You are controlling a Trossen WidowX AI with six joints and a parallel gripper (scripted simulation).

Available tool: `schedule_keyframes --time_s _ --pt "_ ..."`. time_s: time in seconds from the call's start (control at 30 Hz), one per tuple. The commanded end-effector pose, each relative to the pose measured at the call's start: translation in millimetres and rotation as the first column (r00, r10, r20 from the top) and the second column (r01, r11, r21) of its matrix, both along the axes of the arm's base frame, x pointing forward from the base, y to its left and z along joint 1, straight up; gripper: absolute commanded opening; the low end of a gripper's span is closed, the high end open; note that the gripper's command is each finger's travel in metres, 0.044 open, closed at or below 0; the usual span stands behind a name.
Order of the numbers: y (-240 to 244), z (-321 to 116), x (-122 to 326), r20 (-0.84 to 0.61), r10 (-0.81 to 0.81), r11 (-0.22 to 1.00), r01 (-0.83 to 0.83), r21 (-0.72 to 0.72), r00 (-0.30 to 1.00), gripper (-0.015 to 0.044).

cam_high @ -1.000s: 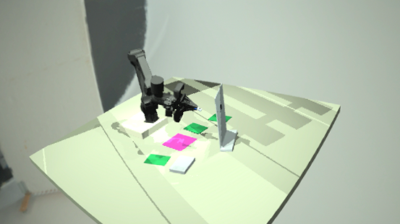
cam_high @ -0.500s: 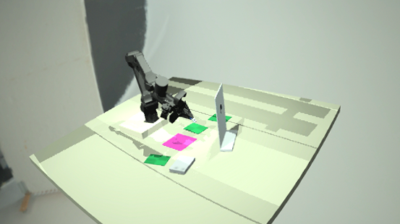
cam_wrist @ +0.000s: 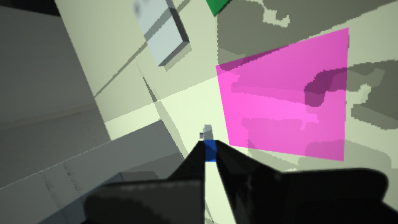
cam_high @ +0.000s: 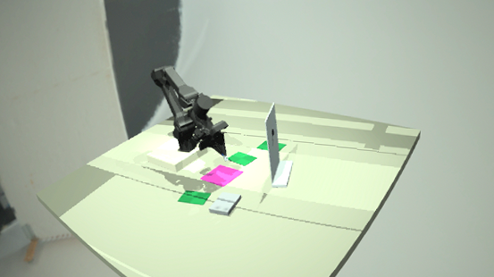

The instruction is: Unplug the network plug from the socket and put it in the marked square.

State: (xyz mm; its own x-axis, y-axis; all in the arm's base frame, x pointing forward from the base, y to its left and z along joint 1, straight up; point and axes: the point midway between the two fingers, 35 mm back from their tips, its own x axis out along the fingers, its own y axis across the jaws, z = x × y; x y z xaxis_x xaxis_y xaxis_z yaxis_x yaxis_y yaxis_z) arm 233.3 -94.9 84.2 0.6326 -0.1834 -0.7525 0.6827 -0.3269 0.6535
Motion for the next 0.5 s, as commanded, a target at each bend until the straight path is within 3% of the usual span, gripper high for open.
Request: schedule_keyframes --time_s 0.0,0.47 --pt "-0.5 -5.7 -16.1 -0.083 -0.039 0.999 0.036 -0.033 0.996 0.0000" --pt "-1.7 -19.5 -20.5 -0.115 -0.051 0.998 0.046 -0.047 0.992 0.0000"
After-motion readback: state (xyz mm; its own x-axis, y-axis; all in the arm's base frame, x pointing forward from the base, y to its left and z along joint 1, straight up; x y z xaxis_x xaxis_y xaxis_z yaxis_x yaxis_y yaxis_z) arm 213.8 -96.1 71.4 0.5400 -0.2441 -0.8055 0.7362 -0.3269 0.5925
